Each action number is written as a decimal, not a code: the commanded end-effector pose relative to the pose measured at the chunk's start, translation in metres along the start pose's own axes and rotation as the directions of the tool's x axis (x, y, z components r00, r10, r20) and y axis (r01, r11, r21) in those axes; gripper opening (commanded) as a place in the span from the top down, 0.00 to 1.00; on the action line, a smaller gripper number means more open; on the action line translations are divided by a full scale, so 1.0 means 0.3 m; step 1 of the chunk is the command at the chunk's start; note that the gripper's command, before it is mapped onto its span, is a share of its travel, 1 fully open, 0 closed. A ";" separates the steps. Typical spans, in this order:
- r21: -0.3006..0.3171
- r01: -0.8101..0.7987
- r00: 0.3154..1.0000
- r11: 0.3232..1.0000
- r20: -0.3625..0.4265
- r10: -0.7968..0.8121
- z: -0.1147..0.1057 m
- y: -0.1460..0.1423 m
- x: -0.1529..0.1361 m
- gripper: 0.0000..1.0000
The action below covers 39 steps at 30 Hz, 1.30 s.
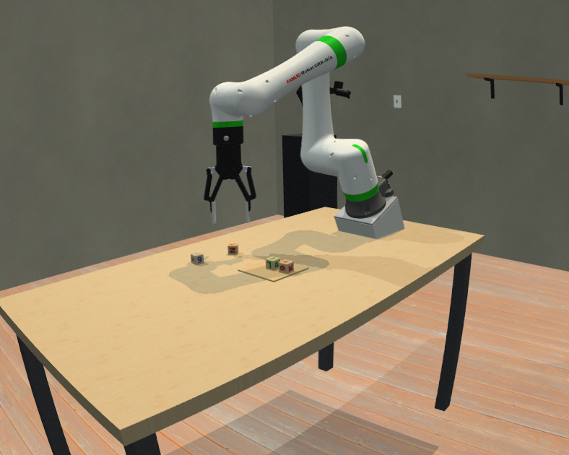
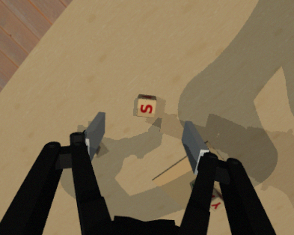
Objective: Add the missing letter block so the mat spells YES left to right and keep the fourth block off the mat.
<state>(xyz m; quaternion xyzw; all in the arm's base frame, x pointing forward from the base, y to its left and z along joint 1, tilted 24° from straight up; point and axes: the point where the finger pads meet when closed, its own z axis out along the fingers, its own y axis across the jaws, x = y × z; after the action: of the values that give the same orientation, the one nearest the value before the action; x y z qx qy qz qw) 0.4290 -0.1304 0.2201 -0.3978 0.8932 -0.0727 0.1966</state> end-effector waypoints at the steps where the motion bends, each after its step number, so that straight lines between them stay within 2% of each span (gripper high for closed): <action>1: 0.001 0.000 1.000 1.000 0.000 0.000 -0.001 -0.001 0.000 0.60; 39: 0.000 -0.002 1.000 1.000 -0.004 0.002 0.011 0.000 0.000 0.60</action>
<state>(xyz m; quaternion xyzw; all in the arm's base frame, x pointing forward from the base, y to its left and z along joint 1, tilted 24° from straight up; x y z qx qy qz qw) 0.4296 -0.1303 0.2185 -0.3974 0.8936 -0.0729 0.1955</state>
